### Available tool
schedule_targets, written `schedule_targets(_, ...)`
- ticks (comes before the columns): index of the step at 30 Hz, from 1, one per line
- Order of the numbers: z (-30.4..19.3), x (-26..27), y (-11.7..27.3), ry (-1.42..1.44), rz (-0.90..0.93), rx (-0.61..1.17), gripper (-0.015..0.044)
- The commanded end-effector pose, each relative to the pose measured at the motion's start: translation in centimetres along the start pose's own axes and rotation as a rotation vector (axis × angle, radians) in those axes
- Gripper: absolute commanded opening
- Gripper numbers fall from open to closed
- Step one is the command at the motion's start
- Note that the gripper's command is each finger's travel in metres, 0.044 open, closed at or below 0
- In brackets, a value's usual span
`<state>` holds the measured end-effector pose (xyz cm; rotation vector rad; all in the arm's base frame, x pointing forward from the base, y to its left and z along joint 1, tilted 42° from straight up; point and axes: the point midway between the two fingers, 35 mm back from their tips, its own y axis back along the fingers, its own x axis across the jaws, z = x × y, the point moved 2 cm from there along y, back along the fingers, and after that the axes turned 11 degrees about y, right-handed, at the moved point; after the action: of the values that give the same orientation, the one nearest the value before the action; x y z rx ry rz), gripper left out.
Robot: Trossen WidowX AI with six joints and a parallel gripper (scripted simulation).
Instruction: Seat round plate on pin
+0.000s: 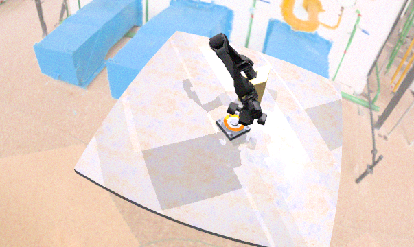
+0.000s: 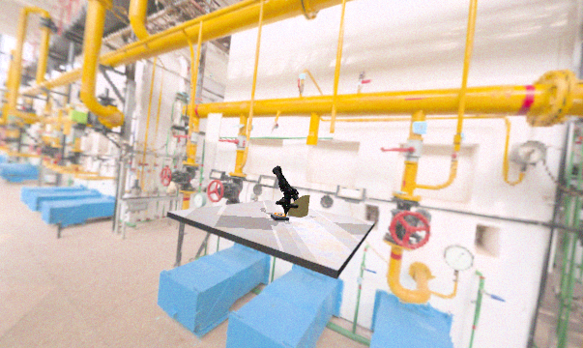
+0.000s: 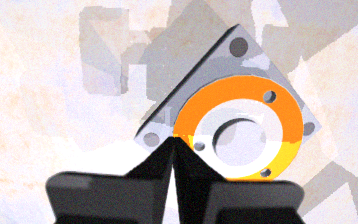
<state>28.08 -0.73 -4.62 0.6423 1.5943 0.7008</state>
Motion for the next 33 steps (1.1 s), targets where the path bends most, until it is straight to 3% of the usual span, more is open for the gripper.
schedule_targets(1, -0.7, 0.1, -0.2, 0.008, 0.003, 0.016, 0.0000)
schedule_targets(33, -2.4, -0.1, -0.2, 0.008, 0.002, 0.017, 0.0000)
